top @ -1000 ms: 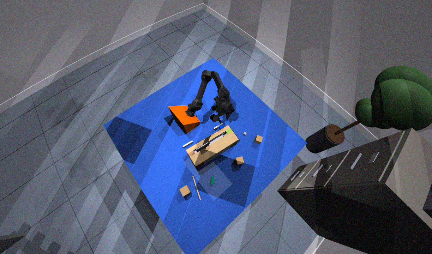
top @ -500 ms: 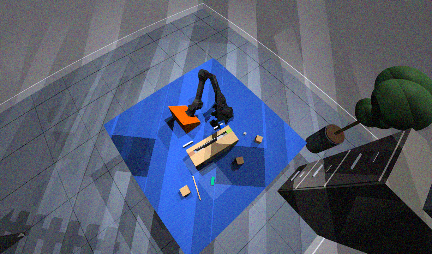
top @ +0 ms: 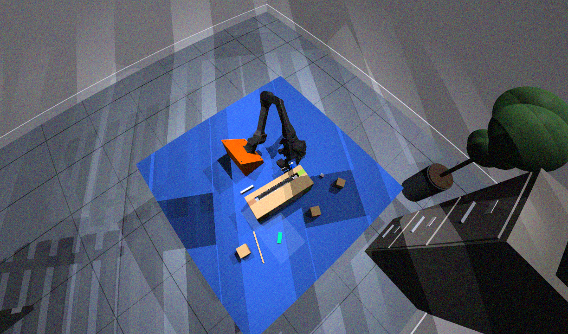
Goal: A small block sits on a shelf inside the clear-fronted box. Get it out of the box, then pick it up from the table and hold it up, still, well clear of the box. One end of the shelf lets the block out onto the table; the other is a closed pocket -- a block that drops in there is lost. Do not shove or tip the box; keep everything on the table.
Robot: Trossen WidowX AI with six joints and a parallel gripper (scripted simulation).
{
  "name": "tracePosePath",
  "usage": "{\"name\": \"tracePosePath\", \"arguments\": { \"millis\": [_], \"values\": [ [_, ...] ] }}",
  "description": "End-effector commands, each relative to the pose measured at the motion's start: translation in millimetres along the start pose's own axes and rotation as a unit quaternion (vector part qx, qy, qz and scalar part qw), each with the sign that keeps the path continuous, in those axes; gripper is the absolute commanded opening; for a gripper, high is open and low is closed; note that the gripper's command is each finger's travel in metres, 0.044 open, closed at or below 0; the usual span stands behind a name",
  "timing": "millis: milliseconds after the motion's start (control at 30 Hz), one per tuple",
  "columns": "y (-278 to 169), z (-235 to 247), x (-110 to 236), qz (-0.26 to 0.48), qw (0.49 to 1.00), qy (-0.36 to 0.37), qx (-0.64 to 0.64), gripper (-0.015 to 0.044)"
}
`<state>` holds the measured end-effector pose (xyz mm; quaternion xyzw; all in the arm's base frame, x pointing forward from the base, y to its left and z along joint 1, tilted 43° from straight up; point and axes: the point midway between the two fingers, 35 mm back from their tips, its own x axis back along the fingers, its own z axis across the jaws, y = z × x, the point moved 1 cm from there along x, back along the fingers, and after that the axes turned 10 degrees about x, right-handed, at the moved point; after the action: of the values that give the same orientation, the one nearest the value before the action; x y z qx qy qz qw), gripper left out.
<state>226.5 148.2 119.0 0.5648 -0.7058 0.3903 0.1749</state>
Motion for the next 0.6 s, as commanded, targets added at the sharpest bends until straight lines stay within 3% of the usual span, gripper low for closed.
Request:
{"name": "tracePosePath", "arguments": {
  "millis": [0,567],
  "values": [
    [5,3,-8,-0.004,1.000,0.005,-0.005,0.0285],
    [17,1,-32,-0.003,1.000,0.004,-0.006,0.0285]
  ]
}}
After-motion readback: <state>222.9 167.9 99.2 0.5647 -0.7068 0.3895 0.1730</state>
